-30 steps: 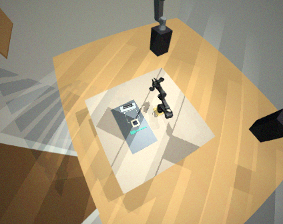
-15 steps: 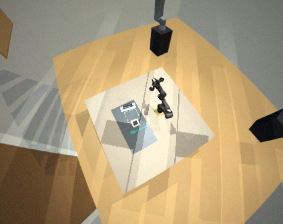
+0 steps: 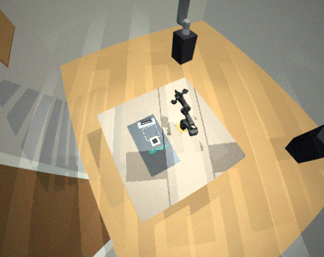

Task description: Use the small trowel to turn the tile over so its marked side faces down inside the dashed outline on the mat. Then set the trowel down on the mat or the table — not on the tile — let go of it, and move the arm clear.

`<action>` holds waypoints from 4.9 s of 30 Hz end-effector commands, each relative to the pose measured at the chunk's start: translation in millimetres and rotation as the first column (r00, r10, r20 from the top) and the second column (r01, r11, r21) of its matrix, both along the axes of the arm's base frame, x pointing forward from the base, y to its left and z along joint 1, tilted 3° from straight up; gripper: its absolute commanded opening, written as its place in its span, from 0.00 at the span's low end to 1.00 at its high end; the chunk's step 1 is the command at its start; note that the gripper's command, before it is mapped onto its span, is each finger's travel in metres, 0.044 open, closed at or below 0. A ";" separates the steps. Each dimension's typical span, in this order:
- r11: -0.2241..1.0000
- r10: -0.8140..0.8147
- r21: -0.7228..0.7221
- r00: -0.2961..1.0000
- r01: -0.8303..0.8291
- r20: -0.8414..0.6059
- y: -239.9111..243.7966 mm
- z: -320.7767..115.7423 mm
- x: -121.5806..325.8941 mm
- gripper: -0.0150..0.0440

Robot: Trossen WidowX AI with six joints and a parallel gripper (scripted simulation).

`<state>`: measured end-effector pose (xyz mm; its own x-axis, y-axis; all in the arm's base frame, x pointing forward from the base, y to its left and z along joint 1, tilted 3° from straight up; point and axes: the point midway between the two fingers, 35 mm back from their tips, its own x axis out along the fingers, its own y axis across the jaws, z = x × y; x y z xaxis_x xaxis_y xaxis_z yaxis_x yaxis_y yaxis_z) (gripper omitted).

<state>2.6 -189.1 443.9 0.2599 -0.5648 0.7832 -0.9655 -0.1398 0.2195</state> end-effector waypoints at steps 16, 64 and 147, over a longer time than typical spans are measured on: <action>0.988 0.102 0.105 0.989 -0.113 0.103 -25.2 3.5 -1.2 0.71; 0.285 0.050 0.397 0.427 -0.872 0.903 -197.6 -50.9 96.2 0.71; 0.066 -0.932 0.503 -0.233 -0.862 -0.279 -92.0 -293.7 324.3 0.71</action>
<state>327.6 -281.7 156.8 0.0844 -0.0009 -0.9964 0.2435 0.9697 0.0198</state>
